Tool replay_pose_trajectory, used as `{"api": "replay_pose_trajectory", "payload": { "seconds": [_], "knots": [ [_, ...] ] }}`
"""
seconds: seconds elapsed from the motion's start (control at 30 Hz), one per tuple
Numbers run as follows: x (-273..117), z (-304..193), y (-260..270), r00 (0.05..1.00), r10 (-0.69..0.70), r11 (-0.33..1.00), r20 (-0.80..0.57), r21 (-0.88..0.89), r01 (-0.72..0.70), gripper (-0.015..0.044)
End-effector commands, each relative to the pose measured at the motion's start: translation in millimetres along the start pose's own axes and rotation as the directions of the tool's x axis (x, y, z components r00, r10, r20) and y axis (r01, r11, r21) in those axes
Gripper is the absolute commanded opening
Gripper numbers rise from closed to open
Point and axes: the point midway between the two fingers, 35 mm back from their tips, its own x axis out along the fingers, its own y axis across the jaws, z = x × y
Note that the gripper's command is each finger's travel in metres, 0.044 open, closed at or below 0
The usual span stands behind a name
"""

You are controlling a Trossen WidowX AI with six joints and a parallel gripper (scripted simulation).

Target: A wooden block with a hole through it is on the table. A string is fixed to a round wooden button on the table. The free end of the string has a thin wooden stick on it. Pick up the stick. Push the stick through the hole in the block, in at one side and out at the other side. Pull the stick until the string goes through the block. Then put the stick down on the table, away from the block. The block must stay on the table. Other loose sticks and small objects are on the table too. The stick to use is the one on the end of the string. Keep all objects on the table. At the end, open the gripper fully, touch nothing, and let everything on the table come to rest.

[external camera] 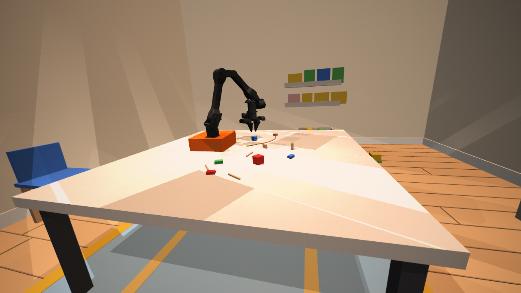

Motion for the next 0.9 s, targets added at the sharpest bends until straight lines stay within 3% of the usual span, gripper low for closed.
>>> {"api": "replay_pose_trajectory", "payload": {
  "seconds": [0.0,0.07,0.37,0.77,0.87],
  "knots": [
    [0.0,0.0,0.0,1.000,0.000,1.000,0.000,0.000,0.000,0.0236],
    [0.0,0.0,0.0,1.000,0.000,1.000,0.000,0.000,0.000,0.0241],
    [0.0,0.0,0.0,1.000,0.000,1.000,0.000,0.000,0.000,0.0004],
    [0.0,0.0,0.0,1.000,0.000,1.000,0.000,0.000,0.000,0.0000],
    [-0.1,-4.7,1.4,1.000,0.000,0.987,0.000,0.159,0.000,0.0079]
  ]
}}
